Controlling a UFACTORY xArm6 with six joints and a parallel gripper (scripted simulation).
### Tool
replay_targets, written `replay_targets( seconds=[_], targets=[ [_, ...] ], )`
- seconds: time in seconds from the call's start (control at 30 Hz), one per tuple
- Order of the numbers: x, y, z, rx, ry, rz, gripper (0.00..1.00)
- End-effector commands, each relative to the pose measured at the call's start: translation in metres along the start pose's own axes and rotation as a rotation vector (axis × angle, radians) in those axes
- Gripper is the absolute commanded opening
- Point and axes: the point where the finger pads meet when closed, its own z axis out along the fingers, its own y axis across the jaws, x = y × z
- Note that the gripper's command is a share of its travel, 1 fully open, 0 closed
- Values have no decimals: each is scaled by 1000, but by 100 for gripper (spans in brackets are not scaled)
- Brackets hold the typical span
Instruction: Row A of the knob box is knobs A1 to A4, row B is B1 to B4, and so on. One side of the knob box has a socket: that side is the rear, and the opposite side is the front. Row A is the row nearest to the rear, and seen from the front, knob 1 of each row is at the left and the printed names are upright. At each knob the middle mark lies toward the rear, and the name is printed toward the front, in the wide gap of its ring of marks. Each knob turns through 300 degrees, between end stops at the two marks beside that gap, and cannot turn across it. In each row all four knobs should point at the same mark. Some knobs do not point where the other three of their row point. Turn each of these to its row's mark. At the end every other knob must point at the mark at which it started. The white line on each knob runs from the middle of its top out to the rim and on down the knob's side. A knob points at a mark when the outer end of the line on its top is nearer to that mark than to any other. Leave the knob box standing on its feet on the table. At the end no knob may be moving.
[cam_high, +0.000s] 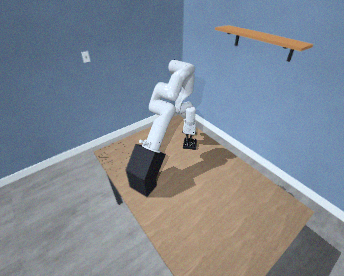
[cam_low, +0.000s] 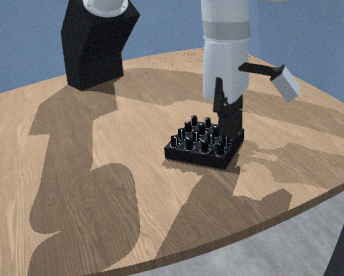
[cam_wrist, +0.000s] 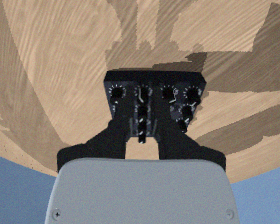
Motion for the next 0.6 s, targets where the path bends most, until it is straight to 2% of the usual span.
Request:
replay_targets(
  seconds=[0.0, 0.07, 0.1, 0.57],
  targets=[
    [1, 0, 0, -1, 2, 0, 19],
    [1, 0, 0, -1, 2, 0, 19],
    [1, 0, 0, -1, 2, 0, 8],
    [1, 0, 0, -1, 2, 0, 8]
  ],
)
